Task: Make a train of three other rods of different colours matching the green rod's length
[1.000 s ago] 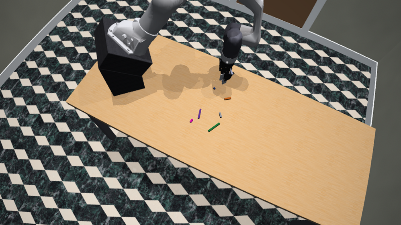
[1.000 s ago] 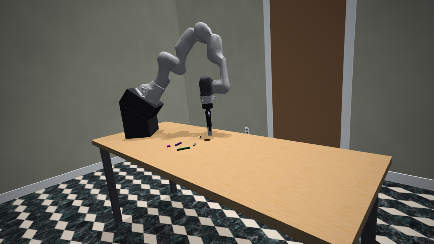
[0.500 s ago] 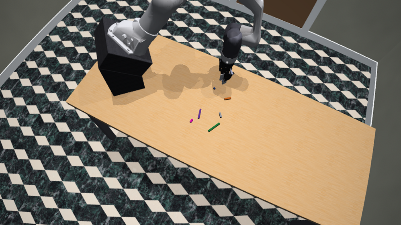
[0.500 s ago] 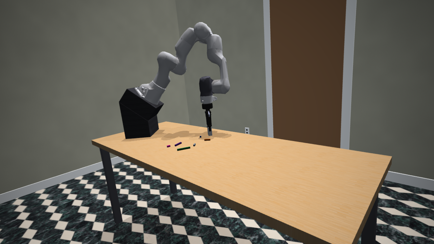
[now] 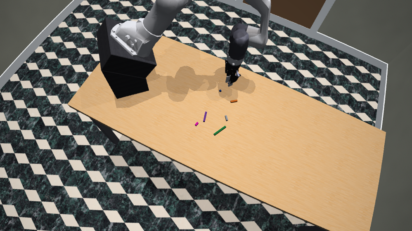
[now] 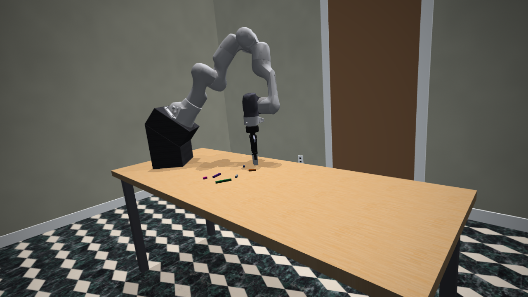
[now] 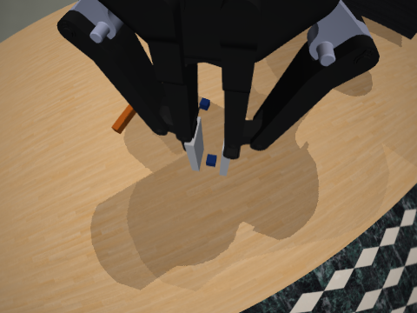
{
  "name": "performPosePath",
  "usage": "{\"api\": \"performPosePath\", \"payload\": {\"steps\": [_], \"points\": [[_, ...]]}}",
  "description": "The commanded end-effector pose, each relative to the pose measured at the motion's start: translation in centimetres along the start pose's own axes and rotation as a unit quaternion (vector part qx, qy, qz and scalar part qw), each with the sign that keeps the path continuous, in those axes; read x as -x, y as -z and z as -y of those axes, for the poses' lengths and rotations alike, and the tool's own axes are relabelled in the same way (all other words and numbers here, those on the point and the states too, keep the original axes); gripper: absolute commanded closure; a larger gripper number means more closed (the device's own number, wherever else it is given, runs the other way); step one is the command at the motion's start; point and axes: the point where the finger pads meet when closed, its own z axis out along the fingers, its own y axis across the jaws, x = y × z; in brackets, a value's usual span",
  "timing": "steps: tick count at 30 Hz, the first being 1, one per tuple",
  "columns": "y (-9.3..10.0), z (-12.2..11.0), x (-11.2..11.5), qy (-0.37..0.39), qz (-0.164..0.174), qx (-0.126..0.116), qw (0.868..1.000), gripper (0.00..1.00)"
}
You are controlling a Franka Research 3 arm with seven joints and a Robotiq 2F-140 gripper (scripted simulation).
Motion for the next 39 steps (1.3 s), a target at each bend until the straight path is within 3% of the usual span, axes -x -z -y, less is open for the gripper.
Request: {"api": "performPosePath", "payload": {"steps": [1, 9, 10, 39], "points": [[-0.05, 0.04, -0.12, 0.002, 0.000, 0.001, 1.000, 0.85], [-0.05, 0.04, -0.12, 0.002, 0.000, 0.001, 1.000, 0.85], [-0.05, 0.04, -0.12, 0.002, 0.000, 0.001, 1.000, 0.97], [-0.05, 0.04, -0.12, 0.002, 0.000, 0.001, 1.000, 0.97]]}}
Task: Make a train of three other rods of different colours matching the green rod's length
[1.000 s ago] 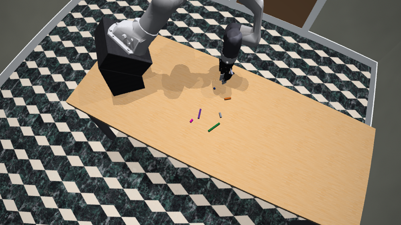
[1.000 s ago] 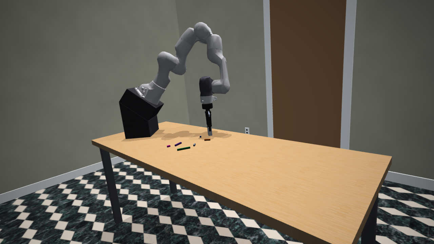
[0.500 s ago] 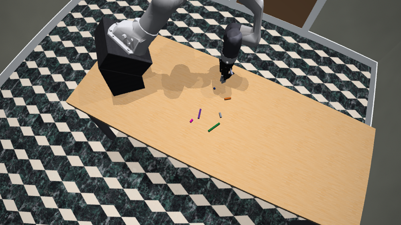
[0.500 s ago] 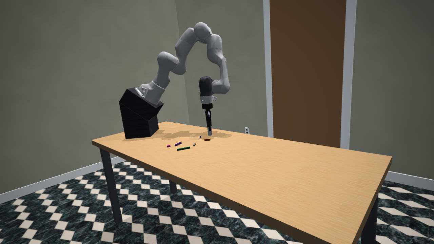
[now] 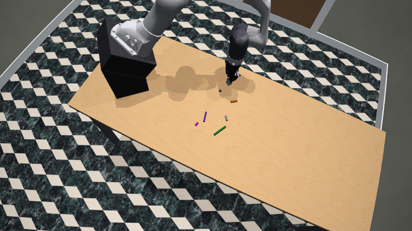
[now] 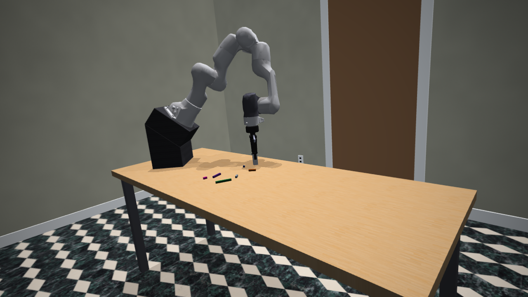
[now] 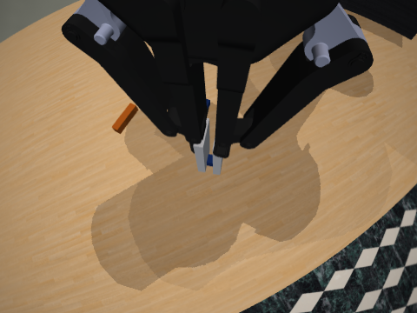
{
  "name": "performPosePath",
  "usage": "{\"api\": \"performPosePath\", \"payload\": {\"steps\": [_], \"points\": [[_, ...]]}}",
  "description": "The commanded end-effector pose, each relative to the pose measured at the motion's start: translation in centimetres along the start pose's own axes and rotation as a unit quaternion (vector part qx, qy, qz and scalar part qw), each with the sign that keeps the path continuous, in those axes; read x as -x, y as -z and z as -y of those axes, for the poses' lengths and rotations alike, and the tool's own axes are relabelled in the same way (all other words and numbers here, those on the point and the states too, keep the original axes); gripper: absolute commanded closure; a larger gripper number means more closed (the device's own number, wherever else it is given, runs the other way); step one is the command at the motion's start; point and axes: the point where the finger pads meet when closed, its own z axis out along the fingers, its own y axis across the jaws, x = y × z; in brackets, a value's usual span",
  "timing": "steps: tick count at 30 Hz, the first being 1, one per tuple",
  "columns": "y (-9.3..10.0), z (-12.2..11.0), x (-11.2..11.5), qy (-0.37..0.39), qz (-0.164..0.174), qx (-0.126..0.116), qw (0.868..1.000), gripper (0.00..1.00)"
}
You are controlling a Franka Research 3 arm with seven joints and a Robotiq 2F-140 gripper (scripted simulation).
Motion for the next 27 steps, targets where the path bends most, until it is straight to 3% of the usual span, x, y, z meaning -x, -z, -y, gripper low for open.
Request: {"api": "performPosePath", "payload": {"steps": [1, 9, 19, 21, 27], "points": [[0.0, 0.0, -0.1, 0.001, 0.000, 0.000, 1.000, 0.97], [0.6, 0.0, -0.1, 0.001, 0.000, 0.000, 1.000, 0.97], [7.3, 0.0, -0.1, 0.001, 0.000, 0.000, 1.000, 0.97], [7.3, 0.0, -0.1, 0.001, 0.000, 0.000, 1.000, 0.97], [9.8, 0.0, -0.1, 0.001, 0.000, 0.000, 1.000, 0.97]]}}
